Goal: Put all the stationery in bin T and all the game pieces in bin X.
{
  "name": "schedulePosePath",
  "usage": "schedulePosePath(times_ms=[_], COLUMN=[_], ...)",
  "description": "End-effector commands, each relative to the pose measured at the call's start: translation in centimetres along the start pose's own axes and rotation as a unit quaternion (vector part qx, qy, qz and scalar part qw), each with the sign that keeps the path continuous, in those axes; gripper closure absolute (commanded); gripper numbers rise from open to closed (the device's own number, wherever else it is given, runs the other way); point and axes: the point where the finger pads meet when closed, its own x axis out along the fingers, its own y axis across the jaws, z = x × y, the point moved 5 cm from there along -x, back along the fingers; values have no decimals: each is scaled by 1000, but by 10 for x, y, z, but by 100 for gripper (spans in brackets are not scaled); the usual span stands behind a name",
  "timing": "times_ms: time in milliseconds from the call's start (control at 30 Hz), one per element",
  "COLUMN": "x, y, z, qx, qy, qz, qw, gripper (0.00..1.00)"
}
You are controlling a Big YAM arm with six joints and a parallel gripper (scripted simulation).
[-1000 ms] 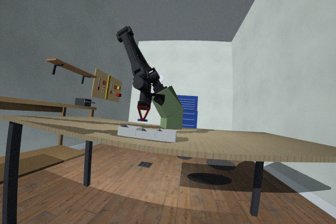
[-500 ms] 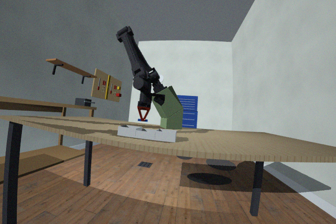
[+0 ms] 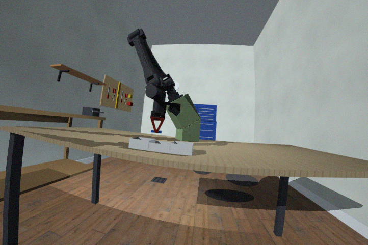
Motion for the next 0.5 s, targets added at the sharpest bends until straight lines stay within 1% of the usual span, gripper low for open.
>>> schedulePosePath(times_ms=[0,33,67,133,467], x=[7,1,1,1,0], y=[-1,-9,-14,-14,-61], z=[-2,11,15,15,55], qx=[2,-6,-6,-6,-5], qy=[0,-3,-2,-2,-1], qz=[0,0,-1,-1,-3], qw=[1000,1000,1000,1000,1000], gripper=[67,67,67,67,67])
